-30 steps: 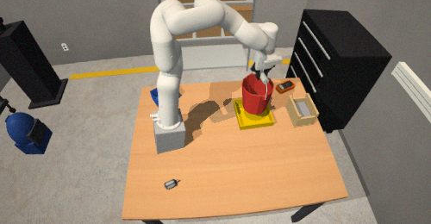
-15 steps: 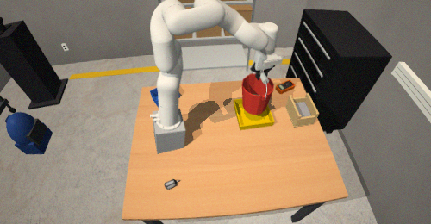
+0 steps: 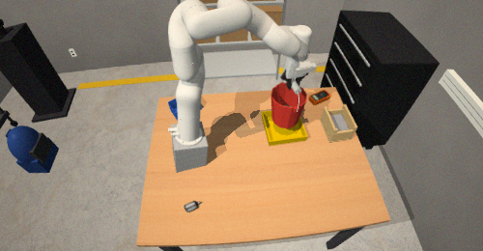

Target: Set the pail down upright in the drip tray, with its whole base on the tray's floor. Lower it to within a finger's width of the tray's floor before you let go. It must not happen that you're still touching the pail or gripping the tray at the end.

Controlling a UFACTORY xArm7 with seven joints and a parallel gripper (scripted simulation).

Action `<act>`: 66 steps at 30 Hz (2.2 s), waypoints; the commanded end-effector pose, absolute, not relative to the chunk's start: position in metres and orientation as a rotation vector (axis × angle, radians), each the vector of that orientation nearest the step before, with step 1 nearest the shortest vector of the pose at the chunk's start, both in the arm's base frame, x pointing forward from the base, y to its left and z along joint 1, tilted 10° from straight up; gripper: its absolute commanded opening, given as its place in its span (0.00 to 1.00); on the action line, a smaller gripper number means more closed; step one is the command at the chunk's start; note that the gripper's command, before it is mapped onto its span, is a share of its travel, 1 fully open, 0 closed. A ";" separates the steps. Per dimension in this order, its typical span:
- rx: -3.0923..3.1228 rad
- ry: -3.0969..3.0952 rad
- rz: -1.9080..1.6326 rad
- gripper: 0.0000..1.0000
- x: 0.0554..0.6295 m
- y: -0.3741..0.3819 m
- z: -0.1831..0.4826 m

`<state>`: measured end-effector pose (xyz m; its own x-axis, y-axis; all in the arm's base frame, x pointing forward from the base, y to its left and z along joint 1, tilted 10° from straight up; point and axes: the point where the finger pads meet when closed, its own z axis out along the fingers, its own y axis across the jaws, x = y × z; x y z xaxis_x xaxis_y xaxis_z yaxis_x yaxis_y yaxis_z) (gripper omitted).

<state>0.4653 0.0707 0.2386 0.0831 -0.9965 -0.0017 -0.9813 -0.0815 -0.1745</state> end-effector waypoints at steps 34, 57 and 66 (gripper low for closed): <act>-2.209 2.033 -0.183 0.00 0.467 0.071 0.236; -2.209 2.033 -0.183 0.00 0.470 0.072 0.220; -2.209 2.033 -0.183 0.00 0.472 0.072 0.210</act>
<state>0.4703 0.0717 0.2107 0.0831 -0.9965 -0.0017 -0.9813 -0.0815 -0.1742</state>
